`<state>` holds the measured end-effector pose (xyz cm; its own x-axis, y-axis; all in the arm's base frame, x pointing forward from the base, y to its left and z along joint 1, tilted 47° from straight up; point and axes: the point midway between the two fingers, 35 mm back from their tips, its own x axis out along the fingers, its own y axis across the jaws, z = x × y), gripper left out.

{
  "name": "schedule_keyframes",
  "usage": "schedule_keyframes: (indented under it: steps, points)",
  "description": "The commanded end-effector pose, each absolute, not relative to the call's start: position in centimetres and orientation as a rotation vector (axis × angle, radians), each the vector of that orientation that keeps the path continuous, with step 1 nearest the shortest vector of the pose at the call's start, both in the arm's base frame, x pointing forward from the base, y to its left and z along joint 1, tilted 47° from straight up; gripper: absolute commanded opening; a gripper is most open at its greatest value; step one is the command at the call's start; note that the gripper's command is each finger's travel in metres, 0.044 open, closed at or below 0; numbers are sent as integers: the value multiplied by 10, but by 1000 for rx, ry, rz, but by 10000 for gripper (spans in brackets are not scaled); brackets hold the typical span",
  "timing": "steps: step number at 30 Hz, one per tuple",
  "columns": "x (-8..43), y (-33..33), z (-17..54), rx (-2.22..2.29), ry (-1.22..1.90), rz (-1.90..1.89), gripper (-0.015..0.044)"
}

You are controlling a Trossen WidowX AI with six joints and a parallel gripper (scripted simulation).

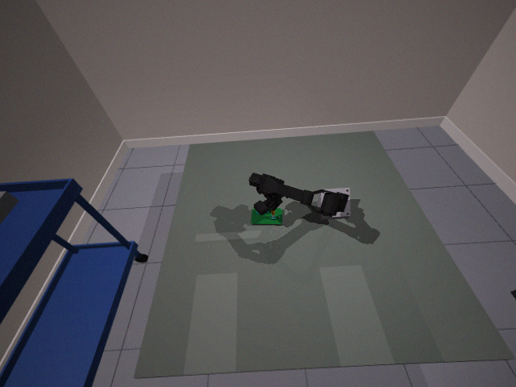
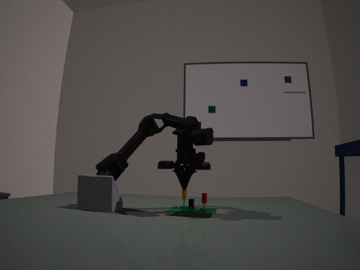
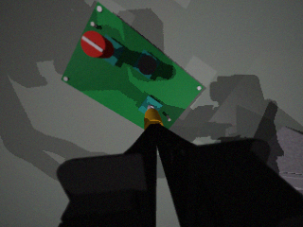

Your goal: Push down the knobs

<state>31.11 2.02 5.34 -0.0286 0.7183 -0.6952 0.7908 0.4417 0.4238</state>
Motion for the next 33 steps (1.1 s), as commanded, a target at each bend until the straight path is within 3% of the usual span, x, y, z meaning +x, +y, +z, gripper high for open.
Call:
schedule_keyframes:
  steps: [1, 33]
  points:
    - [311, 21, 54, 1304, 1764, -97, 0]
    - [311, 27, 48, 1305, 1765, -96, 0]
